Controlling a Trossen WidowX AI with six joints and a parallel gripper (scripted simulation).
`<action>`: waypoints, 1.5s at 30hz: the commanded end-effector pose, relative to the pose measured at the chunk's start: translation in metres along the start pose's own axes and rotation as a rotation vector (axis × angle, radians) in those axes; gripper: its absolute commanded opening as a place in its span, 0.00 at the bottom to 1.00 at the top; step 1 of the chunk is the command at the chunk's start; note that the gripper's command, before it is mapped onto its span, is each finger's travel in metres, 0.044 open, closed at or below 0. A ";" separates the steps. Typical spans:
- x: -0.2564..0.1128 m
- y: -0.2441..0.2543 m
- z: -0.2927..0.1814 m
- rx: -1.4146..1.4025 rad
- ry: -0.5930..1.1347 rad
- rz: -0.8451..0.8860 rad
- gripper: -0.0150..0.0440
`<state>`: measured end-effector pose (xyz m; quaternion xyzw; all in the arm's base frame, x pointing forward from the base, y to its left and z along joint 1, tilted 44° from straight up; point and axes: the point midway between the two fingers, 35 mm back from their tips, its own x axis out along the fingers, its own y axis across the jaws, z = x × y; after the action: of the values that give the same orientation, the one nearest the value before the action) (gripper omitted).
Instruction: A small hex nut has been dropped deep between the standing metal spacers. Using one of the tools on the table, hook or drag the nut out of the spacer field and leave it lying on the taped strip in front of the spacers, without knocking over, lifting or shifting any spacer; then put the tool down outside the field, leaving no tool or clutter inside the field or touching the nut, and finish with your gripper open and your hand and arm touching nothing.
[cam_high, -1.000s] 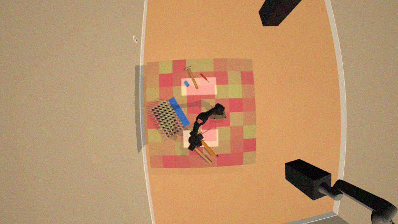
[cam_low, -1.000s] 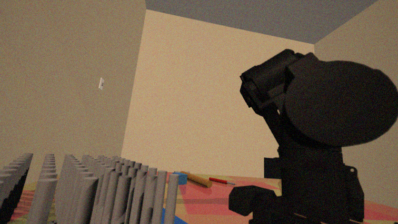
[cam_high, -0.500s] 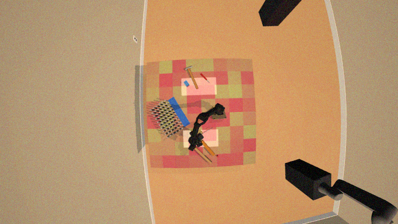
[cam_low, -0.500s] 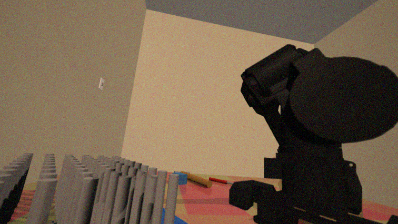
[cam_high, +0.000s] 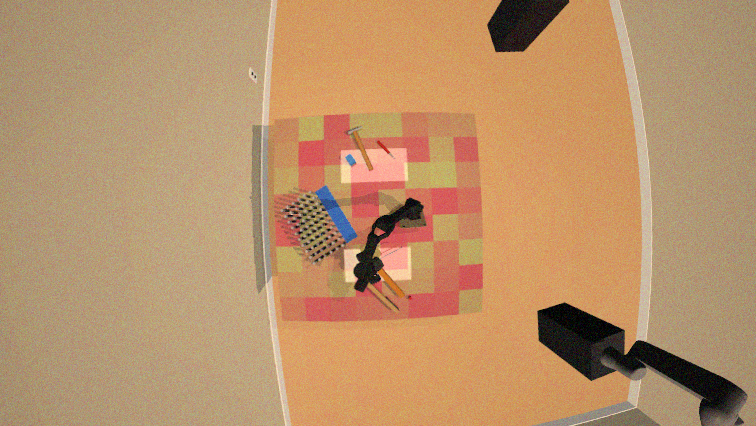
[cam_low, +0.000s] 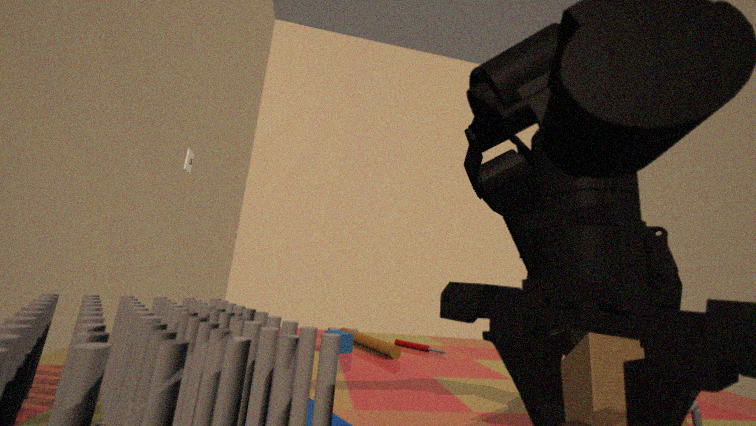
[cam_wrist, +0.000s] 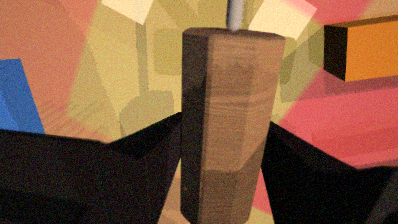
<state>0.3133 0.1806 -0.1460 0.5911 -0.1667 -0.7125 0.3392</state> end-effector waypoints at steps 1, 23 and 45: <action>-0.002 -0.001 -0.001 0.117 0.001 -0.007 0.25; 0.005 -0.001 -0.001 0.477 0.002 -0.001 0.25; 0.041 -0.001 -0.002 0.477 0.001 -0.004 0.25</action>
<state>0.3131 0.1588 -0.1724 0.6554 -0.3303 -0.6537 0.1848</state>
